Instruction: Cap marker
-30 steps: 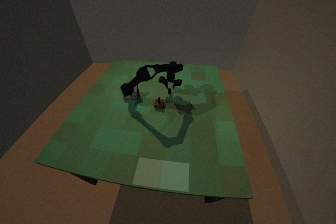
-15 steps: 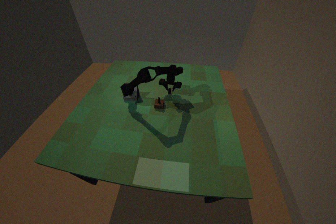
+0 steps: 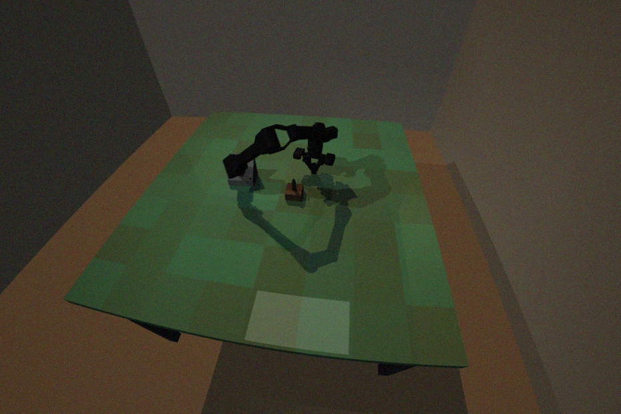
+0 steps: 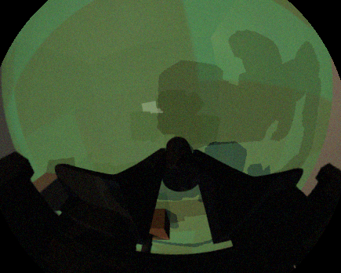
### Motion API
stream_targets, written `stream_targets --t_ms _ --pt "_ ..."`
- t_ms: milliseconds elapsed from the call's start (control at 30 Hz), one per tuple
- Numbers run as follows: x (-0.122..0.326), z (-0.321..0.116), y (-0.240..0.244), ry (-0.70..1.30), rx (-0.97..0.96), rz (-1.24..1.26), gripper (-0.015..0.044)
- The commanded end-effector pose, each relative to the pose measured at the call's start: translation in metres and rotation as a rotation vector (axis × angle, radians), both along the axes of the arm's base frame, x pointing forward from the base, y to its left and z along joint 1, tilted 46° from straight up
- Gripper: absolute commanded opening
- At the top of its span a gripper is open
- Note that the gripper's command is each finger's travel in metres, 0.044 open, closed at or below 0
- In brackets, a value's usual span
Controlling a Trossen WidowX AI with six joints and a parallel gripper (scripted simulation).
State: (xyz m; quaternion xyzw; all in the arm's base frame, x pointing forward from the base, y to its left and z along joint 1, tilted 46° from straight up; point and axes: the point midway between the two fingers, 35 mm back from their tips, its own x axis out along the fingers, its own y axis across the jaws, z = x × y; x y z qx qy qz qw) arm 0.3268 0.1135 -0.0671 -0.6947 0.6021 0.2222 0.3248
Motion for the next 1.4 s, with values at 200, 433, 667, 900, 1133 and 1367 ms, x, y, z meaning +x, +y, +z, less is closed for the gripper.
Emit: stream_targets --t_ms 200,433,667,900,1133,1367 --pt "0.0 0.001 0.0 0.005 -0.006 0.004 0.003" --pt "-0.003 0.014 0.014 0.006 -0.004 0.004 0.0" --pt "-0.006 0.028 0.029 0.006 -0.004 0.004 0.0" --pt "-0.011 0.041 0.042 0.006 -0.004 0.004 0.0" --pt "-0.013 0.052 0.038 0.006 -0.004 0.004 0.0" --pt "-0.017 0.074 0.029 0.007 -0.005 0.004 0.0"
